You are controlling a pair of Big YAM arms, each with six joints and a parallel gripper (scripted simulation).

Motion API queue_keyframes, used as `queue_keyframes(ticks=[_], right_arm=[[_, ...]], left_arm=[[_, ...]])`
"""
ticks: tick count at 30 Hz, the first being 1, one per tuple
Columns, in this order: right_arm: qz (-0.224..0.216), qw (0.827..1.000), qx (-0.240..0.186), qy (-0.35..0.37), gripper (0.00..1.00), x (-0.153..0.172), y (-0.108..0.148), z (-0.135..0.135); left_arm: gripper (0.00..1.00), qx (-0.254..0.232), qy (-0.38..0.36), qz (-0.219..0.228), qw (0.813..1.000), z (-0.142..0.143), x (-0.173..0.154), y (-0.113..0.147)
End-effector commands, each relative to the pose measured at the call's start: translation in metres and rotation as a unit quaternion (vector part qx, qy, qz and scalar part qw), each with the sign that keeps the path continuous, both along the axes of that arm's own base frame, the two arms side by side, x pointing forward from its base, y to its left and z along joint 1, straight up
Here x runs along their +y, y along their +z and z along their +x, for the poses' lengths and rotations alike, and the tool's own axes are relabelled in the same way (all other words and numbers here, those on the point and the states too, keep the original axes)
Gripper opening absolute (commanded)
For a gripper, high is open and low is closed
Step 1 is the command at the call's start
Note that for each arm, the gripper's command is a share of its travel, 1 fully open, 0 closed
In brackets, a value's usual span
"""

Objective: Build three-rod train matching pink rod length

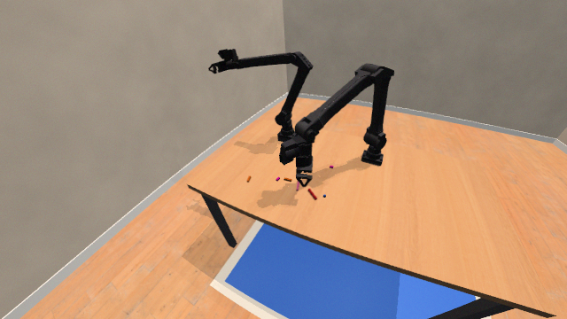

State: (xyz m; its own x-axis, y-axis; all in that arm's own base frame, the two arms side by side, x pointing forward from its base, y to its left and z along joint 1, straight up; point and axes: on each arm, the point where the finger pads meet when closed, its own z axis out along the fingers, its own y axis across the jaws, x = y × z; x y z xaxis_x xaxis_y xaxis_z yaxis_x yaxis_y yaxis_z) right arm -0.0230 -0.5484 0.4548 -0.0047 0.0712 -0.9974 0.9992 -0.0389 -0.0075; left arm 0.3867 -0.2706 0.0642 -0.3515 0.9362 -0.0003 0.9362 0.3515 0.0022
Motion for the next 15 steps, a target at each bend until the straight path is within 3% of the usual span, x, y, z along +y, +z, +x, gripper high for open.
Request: queue_keyframes(ticks=[1, 7, 15], right_arm=[[-0.036, 0.999, -0.002, -0.005, 1.00, 0.0042, 0.0457, -0.0037], [-0.036, 0.999, -0.002, -0.005, 1.00, 0.0042, 0.0457, -0.0037], [-0.036, 0.999, -0.002, -0.005, 1.00, 0.0042, 0.0457, -0.0037]], left_arm=[[1.00, -0.011, -0.083, -0.009, 0.996, 0.0136, -0.0178, 0.0126], [1.00, -0.014, -0.157, -0.008, 0.987, 0.0153, -0.0197, 0.0146], [1.00, -0.013, -0.166, -0.008, 0.986, 0.0135, -0.0181, 0.0133]])
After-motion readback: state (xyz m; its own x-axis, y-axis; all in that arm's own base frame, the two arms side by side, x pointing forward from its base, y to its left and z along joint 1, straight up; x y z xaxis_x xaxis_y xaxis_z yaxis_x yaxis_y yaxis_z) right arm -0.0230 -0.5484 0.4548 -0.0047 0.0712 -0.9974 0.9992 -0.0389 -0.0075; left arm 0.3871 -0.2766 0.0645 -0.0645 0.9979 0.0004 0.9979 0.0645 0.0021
